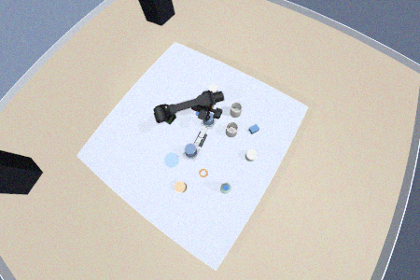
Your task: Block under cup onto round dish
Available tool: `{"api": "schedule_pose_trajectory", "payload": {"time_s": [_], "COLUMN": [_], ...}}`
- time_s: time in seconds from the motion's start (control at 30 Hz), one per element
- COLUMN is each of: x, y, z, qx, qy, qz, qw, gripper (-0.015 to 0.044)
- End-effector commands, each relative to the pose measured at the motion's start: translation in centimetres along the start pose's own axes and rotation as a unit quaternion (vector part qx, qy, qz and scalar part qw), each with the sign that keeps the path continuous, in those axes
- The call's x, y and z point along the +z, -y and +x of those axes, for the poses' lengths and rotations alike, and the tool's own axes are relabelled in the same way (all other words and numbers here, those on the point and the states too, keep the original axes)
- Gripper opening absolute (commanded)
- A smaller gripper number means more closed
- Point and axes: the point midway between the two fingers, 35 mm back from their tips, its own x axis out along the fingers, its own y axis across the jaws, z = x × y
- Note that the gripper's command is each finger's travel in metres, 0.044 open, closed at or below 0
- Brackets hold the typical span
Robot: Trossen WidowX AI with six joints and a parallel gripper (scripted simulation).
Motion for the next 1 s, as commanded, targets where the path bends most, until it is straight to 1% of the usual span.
{"api": "schedule_pose_trajectory", "payload": {"time_s": [0.0,0.1,0.23,0.97], "x": [-0.2,-0.2,-0.2,-0.3], "y": [-0.2,-0.2,-0.2,-0.3], "z": [-0.2,-0.1,1.3,4.5], "qx": [-0.002,-0.002,-0.002,-0.001], "qy": [-0.005,-0.005,-0.005,-0.005], "qz": [0.016,0.016,0.016,0.016], "qw": [1.0,1.0,1.0,1.0], "gripper": [0.044,0.044,0.044,0.044]}}
